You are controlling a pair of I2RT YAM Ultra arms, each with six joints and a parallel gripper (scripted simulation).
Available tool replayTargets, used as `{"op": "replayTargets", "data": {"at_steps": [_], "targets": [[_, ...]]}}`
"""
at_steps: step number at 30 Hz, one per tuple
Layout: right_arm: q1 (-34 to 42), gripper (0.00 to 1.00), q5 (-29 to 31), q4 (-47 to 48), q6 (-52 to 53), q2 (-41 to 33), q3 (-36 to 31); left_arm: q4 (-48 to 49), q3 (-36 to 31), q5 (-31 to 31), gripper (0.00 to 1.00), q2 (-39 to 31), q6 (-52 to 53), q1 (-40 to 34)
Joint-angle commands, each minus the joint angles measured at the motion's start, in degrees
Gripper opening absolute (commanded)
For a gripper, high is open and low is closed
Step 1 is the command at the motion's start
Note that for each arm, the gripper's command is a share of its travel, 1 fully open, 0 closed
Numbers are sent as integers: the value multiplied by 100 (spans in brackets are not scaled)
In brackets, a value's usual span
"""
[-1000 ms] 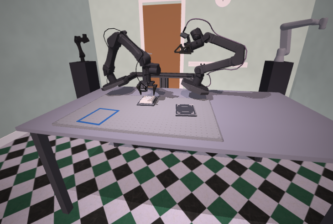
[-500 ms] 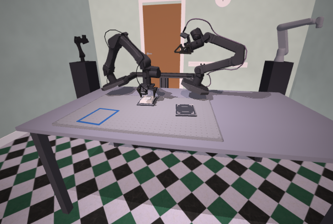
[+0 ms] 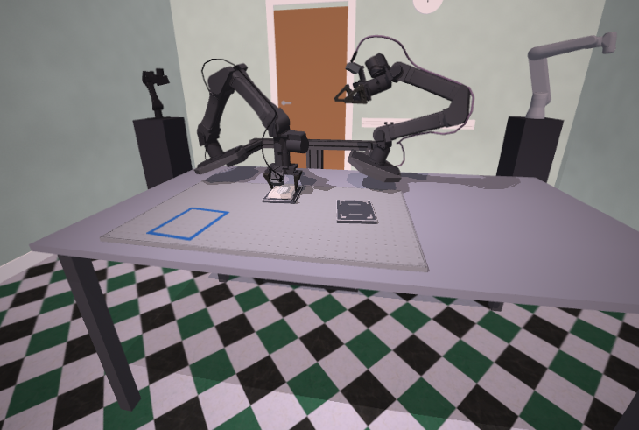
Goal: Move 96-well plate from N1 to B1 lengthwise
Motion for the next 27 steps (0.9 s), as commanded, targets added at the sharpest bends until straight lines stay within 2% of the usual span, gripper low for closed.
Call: {"op": "replayTargets", "data": {"at_steps": [1, 2, 4, 13, 14, 15, 27], "targets": [[-9, 96, 101, 109, -65, -37, -26, -80, -44, -109, 100, -65, -36, -49], [-8, 91, 101, 110, -65, -37, -26, -80, -44, -109, 100, -65, -36, -49], [-8, 91, 101, 110, -66, -37, -26, -80, -44, -109, 100, -65, -36, -49], [29, 79, 97, 119, -13, -67, -55, -86, 7, -113, 100, -13, -41, -19], [29, 67, 97, 119, -13, -67, -55, -86, 7, -113, 100, -13, -41, -19], [29, 79, 97, 119, -13, -67, -55, -86, 7, -113, 100, -13, -41, -19], [173, 79, -11, -689, 143, -542, 263, -86, 7, -113, 100, -13, -42, -19]]}}
